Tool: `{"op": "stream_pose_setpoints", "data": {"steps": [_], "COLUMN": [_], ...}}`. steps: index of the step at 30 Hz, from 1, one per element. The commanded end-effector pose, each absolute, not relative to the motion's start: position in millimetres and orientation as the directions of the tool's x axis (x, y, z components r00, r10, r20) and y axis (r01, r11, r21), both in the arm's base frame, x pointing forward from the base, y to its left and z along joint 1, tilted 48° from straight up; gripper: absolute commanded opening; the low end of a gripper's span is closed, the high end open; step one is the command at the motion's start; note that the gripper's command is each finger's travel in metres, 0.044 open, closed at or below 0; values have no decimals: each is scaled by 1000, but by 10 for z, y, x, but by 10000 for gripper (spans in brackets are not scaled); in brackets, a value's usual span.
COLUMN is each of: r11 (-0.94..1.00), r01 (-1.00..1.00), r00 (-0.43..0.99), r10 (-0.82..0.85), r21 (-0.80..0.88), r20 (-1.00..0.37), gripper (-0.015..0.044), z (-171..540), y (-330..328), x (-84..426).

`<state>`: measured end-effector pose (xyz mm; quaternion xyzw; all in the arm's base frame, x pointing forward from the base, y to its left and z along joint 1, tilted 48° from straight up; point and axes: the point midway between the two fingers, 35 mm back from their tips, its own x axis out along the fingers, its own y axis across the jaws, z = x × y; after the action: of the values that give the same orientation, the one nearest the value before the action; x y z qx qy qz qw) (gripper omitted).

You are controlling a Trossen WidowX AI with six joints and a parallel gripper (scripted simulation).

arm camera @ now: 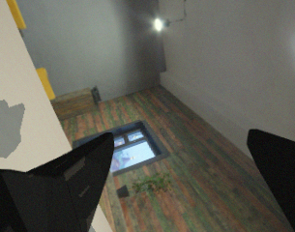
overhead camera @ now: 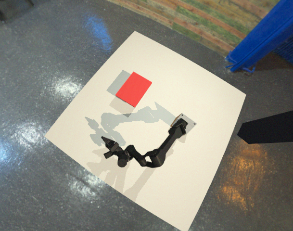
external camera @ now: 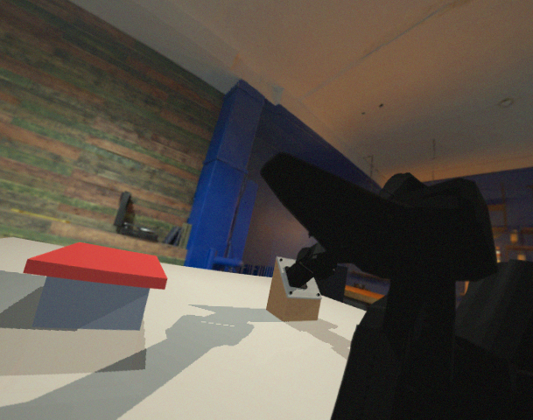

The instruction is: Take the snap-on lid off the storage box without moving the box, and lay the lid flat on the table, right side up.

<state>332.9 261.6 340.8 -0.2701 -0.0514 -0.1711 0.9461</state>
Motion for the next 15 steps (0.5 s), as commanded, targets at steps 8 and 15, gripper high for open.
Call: {"op": "stream_pose_setpoints", "data": {"steps": [8, 15], "r11": [795, 857], "r01": [352, 276], "r00": [936, 956], "r10": [-296, -198], "r21": [-494, -436], "r20": [192, 216], "gripper": [235, 235], "z": [3698, 3426], "y": [2290, 2005], "x": [3338, 3919]}}
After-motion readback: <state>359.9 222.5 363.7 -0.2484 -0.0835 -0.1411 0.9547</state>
